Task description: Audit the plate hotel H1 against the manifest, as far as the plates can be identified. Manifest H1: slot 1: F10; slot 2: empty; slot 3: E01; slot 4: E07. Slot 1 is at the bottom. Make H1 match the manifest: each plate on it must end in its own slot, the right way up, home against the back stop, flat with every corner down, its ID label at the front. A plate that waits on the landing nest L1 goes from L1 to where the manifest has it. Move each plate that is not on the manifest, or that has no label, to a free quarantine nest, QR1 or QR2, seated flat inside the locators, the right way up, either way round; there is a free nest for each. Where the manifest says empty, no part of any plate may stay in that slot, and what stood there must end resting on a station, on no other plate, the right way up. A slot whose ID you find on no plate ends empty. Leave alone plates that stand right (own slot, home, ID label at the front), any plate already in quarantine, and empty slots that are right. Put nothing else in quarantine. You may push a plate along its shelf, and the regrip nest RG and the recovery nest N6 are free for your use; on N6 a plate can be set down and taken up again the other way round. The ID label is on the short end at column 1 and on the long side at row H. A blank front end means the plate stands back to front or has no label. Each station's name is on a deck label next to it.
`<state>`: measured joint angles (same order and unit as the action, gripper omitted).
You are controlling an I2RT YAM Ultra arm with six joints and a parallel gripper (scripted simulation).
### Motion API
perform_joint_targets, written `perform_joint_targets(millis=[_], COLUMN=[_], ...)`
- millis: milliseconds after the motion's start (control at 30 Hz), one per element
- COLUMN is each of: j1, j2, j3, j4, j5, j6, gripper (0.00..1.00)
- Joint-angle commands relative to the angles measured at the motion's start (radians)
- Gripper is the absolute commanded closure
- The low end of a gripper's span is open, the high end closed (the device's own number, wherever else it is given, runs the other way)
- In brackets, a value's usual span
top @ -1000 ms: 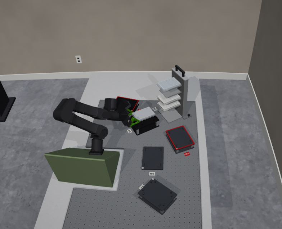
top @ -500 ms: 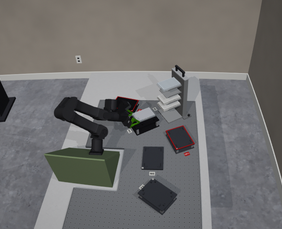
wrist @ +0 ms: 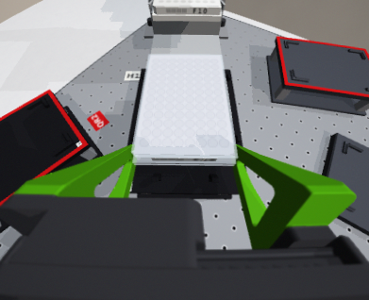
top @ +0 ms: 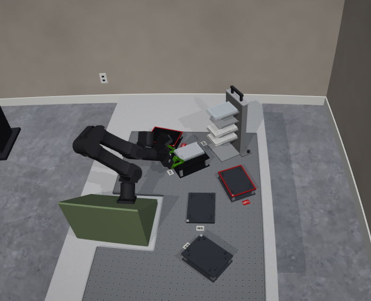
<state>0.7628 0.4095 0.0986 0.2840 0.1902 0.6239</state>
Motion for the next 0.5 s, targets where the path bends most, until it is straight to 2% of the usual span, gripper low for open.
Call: perform_joint_targets(millis=[0,467], j1=[0.002,0.026], j2=[0.007,0.053], j3=[0.001,-0.014], j4=[0.03,0.091], j5=[0.026,0.049], j6=[0.001,0.001], gripper=[0.14,0.14])
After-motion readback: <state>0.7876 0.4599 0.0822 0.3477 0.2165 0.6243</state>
